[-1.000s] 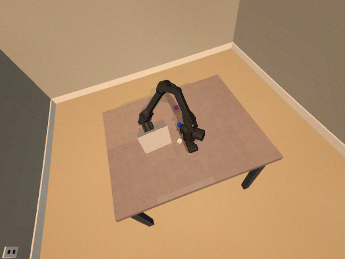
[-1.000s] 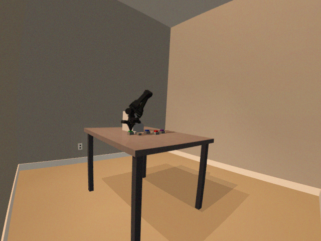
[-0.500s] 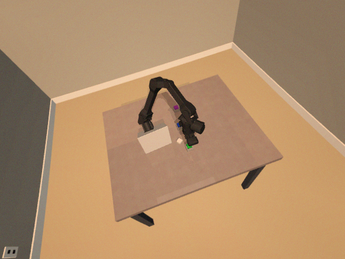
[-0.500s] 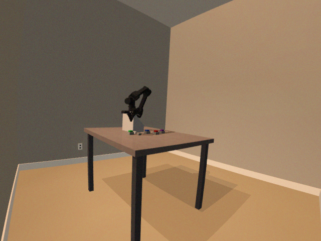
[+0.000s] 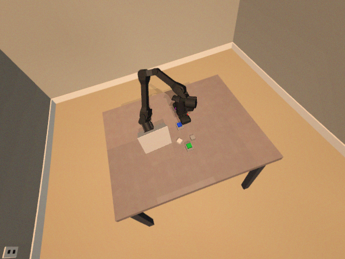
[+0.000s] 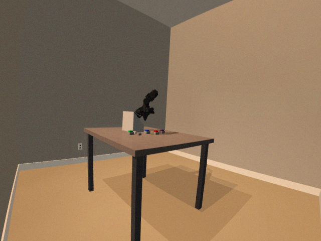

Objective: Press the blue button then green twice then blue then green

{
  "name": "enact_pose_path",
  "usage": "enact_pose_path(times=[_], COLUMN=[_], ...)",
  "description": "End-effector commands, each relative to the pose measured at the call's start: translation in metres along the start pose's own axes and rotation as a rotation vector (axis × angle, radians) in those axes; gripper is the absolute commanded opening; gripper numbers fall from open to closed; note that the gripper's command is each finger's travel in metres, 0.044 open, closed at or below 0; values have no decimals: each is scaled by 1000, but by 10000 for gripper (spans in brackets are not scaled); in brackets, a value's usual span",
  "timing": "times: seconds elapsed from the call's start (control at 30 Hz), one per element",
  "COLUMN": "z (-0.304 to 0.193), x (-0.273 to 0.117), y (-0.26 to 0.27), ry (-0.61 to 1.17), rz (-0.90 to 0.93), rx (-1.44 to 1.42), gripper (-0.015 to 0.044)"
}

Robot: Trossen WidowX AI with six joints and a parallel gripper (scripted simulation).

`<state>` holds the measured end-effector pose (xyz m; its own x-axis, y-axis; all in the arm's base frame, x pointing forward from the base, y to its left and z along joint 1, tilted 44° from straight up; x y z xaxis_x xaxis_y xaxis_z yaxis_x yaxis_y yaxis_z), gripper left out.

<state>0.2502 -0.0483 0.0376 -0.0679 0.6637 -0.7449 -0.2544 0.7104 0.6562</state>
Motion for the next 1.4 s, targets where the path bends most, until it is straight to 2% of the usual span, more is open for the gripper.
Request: enact_pose_path(times=[0.0, 0.2, 0.33, 0.4, 1.37], z=[-6, -6, -5, -6, -7], x=[7, 10, 60, 69, 102], y=[44, 46, 48, 49, 50], ry=[5, 5, 4, 4, 4], rz=[25, 26, 26, 28, 30], rx=[15, 15, 15, 14, 15], gripper=[20, 20, 20, 20, 20])
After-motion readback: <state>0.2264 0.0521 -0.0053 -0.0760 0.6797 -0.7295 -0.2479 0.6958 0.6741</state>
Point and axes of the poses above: the point midway between the two fingers, 35 mm back from their tips, its own x axis out along the fingers, its own y axis across the jaws, z = x × y, the point moved 4 cm from there along -x, back along the fingers, and after that the axes turned 12 degrees about -x, right-handed, at the moved point
